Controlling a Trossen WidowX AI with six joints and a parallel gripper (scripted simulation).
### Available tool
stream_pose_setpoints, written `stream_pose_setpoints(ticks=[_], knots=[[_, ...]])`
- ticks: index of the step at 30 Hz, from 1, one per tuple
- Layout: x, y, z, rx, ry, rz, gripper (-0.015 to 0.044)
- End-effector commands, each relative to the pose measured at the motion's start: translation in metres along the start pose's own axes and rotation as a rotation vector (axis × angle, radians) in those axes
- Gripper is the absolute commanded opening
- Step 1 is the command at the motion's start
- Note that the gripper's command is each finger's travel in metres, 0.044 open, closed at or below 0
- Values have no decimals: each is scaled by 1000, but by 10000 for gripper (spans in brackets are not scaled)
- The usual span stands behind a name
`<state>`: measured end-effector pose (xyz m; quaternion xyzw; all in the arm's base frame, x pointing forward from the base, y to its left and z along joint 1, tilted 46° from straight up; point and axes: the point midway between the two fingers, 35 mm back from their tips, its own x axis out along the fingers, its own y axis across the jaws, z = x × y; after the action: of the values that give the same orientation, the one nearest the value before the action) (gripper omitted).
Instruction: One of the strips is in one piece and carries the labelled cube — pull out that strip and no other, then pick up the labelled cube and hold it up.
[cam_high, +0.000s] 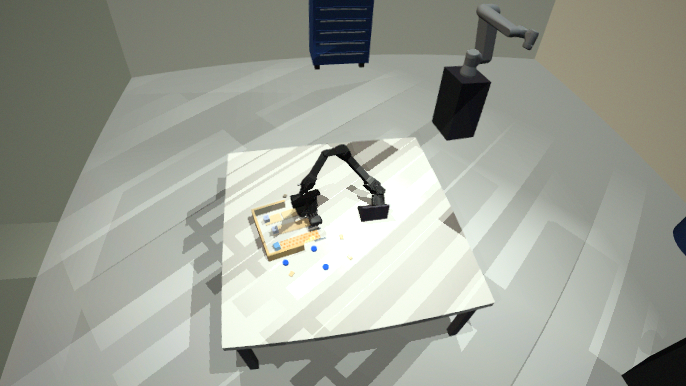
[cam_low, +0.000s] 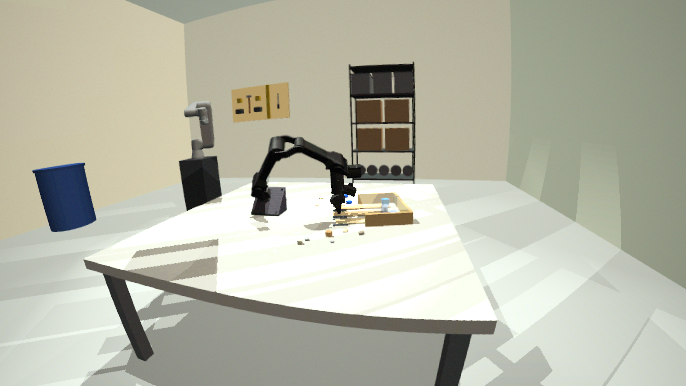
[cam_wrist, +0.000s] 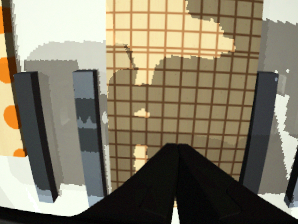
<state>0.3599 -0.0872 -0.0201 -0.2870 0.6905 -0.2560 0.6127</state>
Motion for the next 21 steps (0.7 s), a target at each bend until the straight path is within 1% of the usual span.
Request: stream_pose_setpoints(ticks=[1, 21], knots=[[5, 1, -11, -8, 17, -1, 0], [5, 0, -41, -9, 18, -1, 0]])
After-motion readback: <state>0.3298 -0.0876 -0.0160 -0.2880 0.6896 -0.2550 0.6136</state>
